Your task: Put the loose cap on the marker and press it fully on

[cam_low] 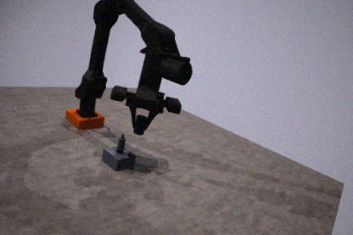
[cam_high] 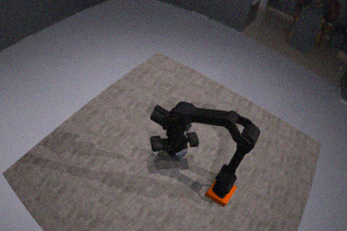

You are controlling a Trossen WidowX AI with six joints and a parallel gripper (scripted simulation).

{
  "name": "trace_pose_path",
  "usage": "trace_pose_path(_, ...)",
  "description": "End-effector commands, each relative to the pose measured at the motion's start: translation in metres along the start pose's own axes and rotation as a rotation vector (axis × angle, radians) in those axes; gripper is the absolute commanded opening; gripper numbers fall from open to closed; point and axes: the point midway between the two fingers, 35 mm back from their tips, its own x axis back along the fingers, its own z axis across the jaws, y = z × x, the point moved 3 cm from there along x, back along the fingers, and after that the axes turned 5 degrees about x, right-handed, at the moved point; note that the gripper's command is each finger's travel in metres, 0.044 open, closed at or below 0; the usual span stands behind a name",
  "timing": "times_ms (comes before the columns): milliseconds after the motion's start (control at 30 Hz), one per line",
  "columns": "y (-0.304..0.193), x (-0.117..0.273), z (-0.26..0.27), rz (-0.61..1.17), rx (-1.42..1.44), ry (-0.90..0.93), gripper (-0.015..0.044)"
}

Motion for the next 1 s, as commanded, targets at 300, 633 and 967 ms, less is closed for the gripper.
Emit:
trace_pose_path(300,0.029,0.016,-0.028,-0.01,0.003,-0.004,0.0)
trace_pose_path(633,0.041,0.023,-0.045,-0.012,0.003,-0.007,0.0)
trace_pose_path(967,0.042,0.014,-0.045,-0.012,0.003,-0.007,0.0)
